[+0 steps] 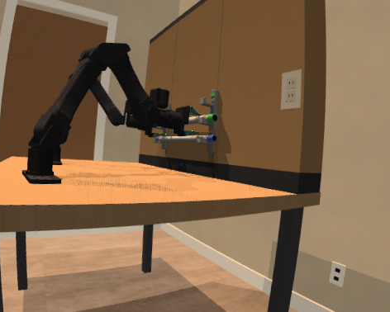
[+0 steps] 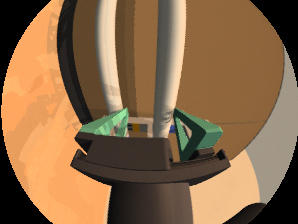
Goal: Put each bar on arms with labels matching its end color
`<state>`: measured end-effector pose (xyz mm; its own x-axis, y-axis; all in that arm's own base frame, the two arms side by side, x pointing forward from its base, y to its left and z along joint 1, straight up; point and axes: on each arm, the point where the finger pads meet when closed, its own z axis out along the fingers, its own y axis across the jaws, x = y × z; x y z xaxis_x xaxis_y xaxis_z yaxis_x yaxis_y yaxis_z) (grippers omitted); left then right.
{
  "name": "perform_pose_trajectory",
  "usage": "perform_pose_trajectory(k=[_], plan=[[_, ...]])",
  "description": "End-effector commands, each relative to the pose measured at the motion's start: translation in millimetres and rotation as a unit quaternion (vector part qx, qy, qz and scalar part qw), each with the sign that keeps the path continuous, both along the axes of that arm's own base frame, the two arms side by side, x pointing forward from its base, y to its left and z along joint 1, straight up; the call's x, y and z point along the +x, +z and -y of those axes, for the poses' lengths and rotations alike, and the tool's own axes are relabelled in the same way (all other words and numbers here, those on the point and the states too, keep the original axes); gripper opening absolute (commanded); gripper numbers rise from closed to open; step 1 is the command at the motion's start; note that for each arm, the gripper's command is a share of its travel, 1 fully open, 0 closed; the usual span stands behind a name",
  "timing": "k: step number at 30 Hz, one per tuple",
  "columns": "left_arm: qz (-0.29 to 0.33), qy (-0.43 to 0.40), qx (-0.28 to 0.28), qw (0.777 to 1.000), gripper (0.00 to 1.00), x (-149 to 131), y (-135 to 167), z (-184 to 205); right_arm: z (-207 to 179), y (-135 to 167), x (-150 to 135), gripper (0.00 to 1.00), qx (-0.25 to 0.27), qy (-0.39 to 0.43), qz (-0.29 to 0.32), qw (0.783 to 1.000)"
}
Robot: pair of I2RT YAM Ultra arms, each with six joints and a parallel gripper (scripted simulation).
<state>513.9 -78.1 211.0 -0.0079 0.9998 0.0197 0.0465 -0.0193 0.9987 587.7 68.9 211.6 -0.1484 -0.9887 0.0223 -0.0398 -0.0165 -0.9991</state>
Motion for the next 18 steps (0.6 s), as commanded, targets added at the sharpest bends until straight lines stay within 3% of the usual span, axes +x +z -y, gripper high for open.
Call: perform_pose_trajectory(k=[1,18], plan=[[0.023,0.003,-0.01,1.0,0.75,9.7,19.9,-3.7,1.6,19.2,8.7,0.74,0.008,0.0,0.02,1.0],[0.023,0.003,-0.01,1.0,0.5,9.7,19.8,-3.7,1.6,19.4,8.7,0.49,0.008,0.0,0.02,1.0]])
